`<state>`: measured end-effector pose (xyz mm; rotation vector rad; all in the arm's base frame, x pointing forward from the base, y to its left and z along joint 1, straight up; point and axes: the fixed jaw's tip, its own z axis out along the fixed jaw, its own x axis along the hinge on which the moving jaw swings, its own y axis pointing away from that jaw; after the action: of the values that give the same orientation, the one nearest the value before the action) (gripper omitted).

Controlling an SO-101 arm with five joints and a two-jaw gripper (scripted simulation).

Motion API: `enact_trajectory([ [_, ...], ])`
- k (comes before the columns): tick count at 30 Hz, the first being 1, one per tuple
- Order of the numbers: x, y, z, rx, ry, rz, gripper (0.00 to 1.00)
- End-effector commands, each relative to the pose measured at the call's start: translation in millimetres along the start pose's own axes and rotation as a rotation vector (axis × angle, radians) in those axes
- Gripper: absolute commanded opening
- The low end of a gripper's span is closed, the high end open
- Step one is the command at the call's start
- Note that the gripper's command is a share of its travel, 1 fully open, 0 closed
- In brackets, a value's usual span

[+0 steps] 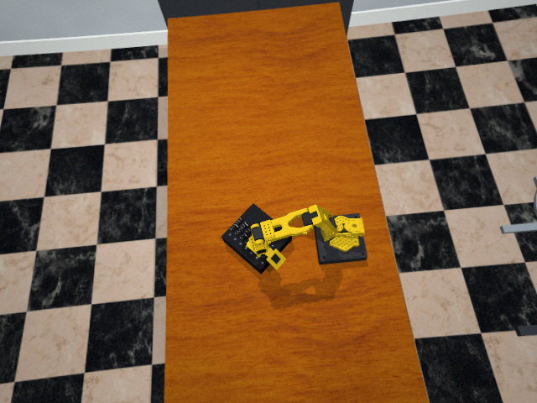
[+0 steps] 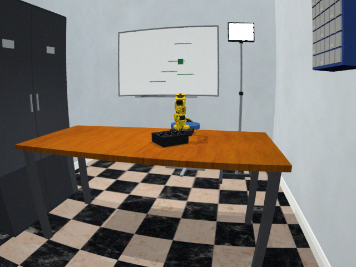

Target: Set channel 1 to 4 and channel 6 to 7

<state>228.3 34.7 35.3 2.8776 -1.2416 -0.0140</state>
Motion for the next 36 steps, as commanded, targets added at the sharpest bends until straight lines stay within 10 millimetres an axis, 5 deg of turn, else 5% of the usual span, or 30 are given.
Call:
enact_trajectory([
  [1, -1.8, -2.2, -3.5, 0.010, 0.005, -0.004, 0.00],
  [36, -1.4, -4.8, -9.9, 0.010, 0.005, -0.004, 0.00],
])
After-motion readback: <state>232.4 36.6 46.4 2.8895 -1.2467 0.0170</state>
